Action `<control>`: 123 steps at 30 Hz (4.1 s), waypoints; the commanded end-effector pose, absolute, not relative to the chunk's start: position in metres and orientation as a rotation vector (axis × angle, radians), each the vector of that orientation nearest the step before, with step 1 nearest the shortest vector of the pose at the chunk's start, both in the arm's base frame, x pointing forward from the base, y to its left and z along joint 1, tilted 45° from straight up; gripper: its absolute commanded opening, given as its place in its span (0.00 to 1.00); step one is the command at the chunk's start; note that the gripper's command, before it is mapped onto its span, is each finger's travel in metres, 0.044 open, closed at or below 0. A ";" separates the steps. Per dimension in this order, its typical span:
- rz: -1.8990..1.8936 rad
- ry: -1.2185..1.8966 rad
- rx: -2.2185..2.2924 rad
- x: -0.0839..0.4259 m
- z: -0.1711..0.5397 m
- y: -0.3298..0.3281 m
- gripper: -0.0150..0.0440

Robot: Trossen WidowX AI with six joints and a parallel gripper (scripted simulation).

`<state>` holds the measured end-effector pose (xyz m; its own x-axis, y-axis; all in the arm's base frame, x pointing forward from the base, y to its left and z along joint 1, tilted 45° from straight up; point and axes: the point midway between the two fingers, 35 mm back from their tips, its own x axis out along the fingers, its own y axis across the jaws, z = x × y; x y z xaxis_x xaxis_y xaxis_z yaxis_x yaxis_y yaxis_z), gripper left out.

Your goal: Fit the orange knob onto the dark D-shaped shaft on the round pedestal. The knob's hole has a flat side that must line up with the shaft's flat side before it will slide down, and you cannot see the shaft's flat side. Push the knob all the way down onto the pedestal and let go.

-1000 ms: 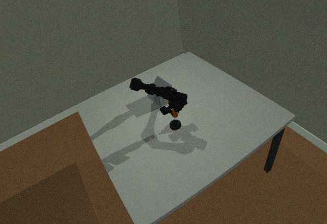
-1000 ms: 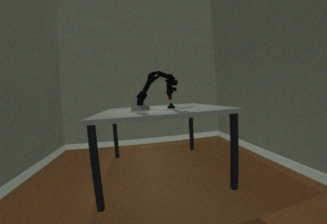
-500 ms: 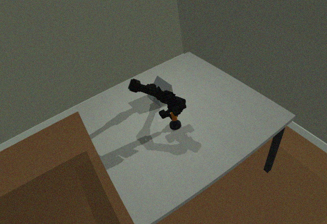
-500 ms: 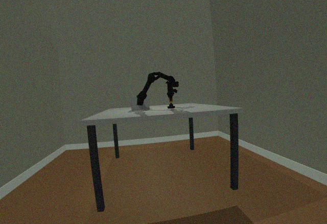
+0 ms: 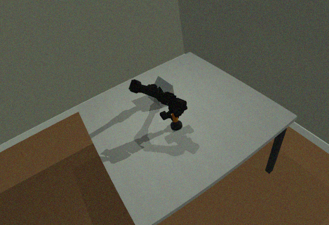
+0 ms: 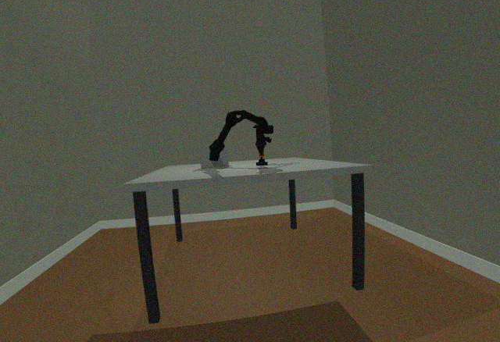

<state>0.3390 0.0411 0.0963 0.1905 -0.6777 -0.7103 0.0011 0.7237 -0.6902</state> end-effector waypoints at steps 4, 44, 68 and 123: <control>-0.525 1.305 -0.642 0.339 0.096 0.040 0.25; -0.391 1.370 -0.815 0.340 0.095 0.040 0.25; -0.314 1.403 -0.910 0.339 0.098 0.041 0.25; -0.101 1.474 -1.156 0.339 0.095 0.039 0.25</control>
